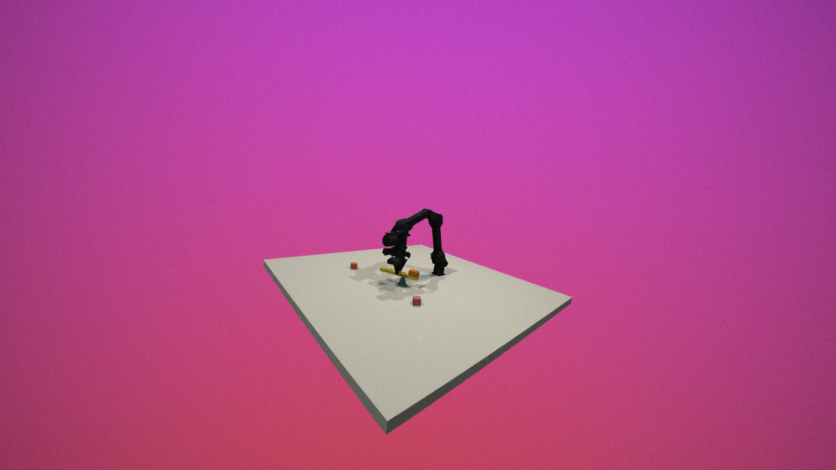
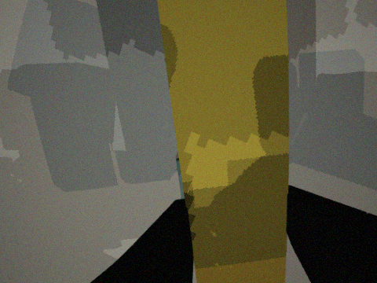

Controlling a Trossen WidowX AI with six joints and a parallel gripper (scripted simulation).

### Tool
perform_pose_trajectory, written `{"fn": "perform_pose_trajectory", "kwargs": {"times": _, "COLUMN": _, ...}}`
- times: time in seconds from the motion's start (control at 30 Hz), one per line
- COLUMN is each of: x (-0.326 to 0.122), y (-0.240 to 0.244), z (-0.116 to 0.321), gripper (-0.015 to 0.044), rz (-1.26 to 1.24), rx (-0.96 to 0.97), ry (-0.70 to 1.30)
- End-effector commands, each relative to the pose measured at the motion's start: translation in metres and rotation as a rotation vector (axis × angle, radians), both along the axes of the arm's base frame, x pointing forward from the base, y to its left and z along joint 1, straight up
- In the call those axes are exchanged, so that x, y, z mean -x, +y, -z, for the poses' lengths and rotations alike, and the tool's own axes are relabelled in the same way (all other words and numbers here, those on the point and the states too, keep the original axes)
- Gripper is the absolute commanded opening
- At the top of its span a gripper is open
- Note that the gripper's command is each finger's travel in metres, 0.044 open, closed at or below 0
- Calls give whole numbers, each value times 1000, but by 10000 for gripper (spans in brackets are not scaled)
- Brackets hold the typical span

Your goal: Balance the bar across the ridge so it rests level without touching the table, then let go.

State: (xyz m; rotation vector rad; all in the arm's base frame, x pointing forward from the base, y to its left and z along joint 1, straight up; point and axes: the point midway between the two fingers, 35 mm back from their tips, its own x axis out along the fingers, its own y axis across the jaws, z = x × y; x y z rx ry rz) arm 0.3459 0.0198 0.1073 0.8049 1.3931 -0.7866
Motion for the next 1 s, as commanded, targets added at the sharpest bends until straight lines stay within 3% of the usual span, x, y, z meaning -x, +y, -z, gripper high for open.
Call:
{"fn": "perform_pose_trajectory", "kwargs": {"times": 0.0, "x": 0, "y": 1, "z": 0, "gripper": 0, "rz": 0, "rx": -4, "ry": -1}}
{"fn": "perform_pose_trajectory", "kwargs": {"times": 0.97, "x": 0, "y": 1, "z": 3, "gripper": 0, "rz": 0, "rx": -4, "ry": -1}}
